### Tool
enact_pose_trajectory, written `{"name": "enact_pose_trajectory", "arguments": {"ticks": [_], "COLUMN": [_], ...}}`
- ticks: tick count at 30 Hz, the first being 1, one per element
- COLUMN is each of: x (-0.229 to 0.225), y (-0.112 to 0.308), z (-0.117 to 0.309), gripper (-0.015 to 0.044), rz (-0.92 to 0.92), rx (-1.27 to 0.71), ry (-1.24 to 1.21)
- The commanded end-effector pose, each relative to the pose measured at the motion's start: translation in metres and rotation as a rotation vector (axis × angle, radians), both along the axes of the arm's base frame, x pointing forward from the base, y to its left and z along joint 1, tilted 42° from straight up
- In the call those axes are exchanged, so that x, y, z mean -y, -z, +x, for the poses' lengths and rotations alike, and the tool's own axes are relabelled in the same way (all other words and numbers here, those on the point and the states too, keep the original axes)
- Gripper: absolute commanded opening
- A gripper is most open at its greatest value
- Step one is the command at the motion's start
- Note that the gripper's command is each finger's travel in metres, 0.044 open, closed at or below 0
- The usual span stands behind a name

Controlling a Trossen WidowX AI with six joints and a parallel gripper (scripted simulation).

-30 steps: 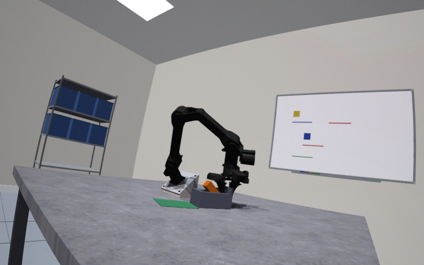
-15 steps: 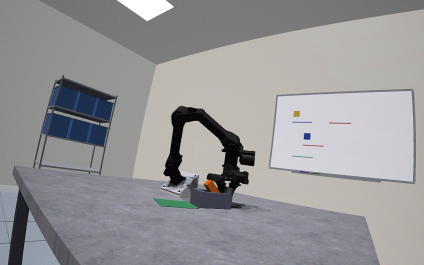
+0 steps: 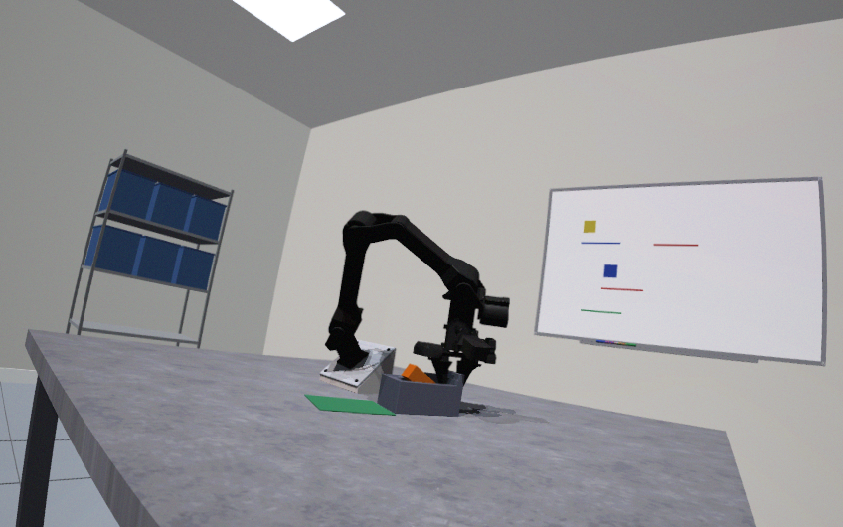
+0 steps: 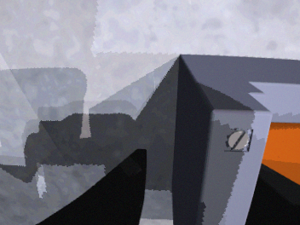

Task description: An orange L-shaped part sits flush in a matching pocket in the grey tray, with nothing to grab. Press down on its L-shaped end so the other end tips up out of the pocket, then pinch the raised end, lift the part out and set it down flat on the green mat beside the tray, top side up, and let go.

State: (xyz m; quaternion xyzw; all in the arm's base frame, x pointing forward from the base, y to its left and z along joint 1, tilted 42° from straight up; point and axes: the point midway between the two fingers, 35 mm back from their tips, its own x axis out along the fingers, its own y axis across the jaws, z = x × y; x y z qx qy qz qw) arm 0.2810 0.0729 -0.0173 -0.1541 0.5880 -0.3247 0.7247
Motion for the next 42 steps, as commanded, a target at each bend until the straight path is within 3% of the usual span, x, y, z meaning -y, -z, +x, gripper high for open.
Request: {"name": "enact_pose_trajectory", "arguments": {"ticks": [1, 5, 13, 42], "x": [-0.007, -0.017, -0.062, -0.062], "y": [0.000, -0.011, -0.079, -0.074], "z": [0.000, 0.000, -0.012, -0.010], "gripper": [0.0180, 0.0180, 0.0180, 0.0180], "rz": [-0.005, -0.003, -0.003, 0.002], "rx": [-0.006, -0.007, -0.009, -0.001], "ry": [0.003, 0.002, 0.003, -0.013]}}
